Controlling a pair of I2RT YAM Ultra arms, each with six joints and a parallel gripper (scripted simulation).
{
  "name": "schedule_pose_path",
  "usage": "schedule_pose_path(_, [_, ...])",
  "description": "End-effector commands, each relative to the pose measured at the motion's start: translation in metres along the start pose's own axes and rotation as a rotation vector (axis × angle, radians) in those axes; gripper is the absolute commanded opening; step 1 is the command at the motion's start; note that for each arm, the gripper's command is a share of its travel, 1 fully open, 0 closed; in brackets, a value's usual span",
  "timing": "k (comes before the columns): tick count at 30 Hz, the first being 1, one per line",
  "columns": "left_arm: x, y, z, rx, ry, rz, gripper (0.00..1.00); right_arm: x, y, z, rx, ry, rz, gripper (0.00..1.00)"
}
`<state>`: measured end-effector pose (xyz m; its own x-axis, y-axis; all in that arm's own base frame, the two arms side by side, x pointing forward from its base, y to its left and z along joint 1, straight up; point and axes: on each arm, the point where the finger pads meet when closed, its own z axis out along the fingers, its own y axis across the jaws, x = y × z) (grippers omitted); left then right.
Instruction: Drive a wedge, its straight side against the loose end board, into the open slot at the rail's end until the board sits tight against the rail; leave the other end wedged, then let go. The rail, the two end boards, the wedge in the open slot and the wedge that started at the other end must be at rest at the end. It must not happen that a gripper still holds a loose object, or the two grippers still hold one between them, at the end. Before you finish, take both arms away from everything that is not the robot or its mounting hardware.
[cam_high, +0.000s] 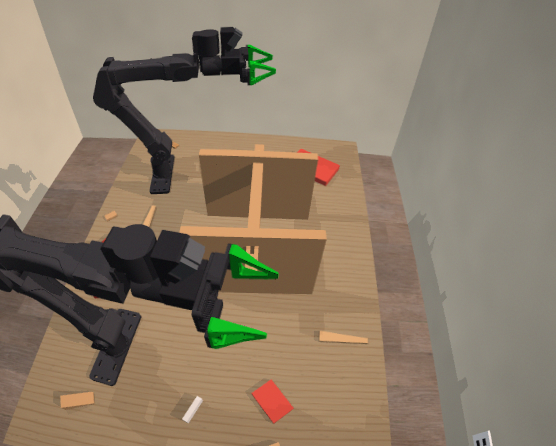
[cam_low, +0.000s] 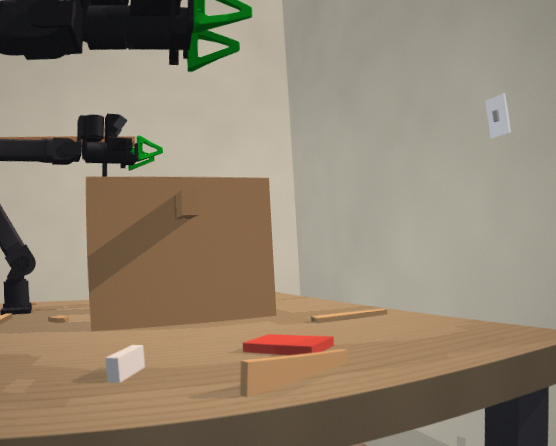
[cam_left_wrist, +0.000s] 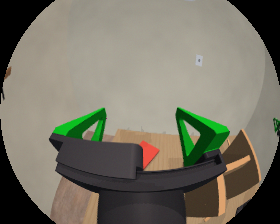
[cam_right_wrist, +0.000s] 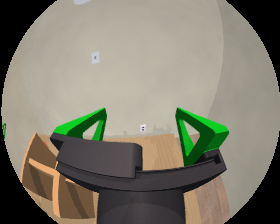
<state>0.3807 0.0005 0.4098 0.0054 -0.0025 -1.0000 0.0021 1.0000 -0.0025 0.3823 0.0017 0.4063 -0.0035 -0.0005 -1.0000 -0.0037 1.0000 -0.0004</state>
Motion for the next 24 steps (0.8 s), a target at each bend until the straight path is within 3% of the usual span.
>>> schedule_pose_path(1, [-0.006,-0.001,-0.008,-0.011,-0.015,0.025,1.00,-0.024,-0.001,-0.010,-0.002,-0.066,0.010,1.00])
schedule_pose_path(3, [-0.006,0.001,-0.003,-0.007,-0.016,0.004,1.00,-0.015,0.003,-0.006,-0.012,-0.044,-0.001,1.00])
schedule_pose_path(4, [-0.032,0.000,-0.015,0.003,-0.085,-0.006,1.00,-0.034,-0.001,-0.014,0.007,-0.088,-0.008,1.00])
schedule_pose_path(5, [-0.035,0.000,-0.016,0.004,-0.091,-0.007,1.00,-0.033,-0.003,-0.013,0.013,-0.085,-0.008,1.00])
schedule_pose_path(8, [-0.021,-0.001,-0.010,0.006,-0.060,-0.008,1.00,-0.031,-0.001,-0.011,0.007,-0.080,-0.007,1.00])
schedule_pose_path(9, [0.004,0.002,0.002,-0.001,0.007,-0.008,1.00,-0.025,0.001,-0.006,0.001,-0.063,-0.008,1.00])
schedule_pose_path(11, [0.005,0.002,0.002,-0.001,0.008,-0.008,1.00,-0.024,0.001,-0.006,0.001,-0.059,-0.007,1.00])
schedule_pose_path(12, [0.021,0.004,0.009,-0.005,0.050,-0.007,1.00,-0.016,0.002,-0.002,-0.001,-0.035,-0.008,1.00])
schedule_pose_path(14, [-0.005,0.000,0.001,0.001,-0.006,-0.005,1.00,-0.016,-0.002,-0.002,0.010,-0.035,-0.007,1.00])
schedule_pose_path(15, [-0.015,0.001,-0.005,-0.001,-0.036,-0.002,0.52,-0.013,-0.003,0.000,0.012,-0.027,-0.007,1.00])
schedule_pose_path(19, [-0.023,0.002,-0.010,-0.004,-0.063,0.002,0.52,-0.007,-0.002,0.003,0.010,-0.012,-0.007,1.00])
schedule_pose_path(20, [-0.007,0.001,-0.003,-0.002,-0.018,0.003,0.52,-0.015,-0.002,-0.007,0.008,-0.039,-0.004,1.00])
schedule_pose_path(24, [-0.008,0.004,-0.004,-0.011,-0.017,0.006,0.52,-0.023,-0.001,-0.010,0.008,-0.064,-0.007,1.00])
